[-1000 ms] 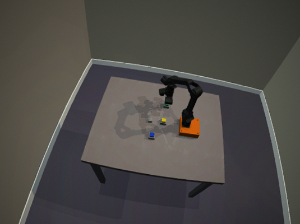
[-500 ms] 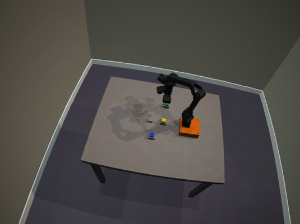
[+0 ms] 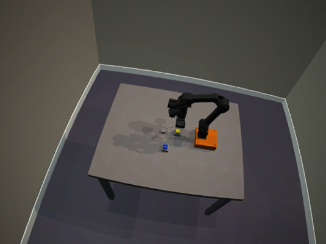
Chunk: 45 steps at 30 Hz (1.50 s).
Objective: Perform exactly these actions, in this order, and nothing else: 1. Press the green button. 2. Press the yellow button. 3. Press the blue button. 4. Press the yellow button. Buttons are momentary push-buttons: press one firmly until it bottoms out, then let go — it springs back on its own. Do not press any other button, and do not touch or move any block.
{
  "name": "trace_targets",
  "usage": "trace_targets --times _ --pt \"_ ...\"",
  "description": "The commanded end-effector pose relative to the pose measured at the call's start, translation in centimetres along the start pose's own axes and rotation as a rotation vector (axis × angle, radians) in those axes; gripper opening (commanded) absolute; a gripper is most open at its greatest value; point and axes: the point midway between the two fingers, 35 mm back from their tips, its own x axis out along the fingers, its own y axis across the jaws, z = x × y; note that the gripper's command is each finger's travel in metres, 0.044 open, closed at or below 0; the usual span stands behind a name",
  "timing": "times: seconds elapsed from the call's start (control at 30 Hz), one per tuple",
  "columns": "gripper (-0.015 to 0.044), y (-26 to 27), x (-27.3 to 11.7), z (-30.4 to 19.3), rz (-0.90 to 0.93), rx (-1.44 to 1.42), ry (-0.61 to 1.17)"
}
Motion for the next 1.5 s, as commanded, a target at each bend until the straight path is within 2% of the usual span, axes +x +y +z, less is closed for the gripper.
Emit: trace_targets --times 0.0,0.2,1.07,1.47 --pt "0.0020 0.5 0.3 -0.4 -0.007 0.012 -0.001" --pt "0.0020 0.5 6.0 -0.4 -0.007 0.012 -0.001" --pt "0.0020 0.4 9.4 -0.4 -0.008 0.012 -0.001" --pt "0.0020 0.4 9.5 -0.5 -0.008 0.012 -0.001"
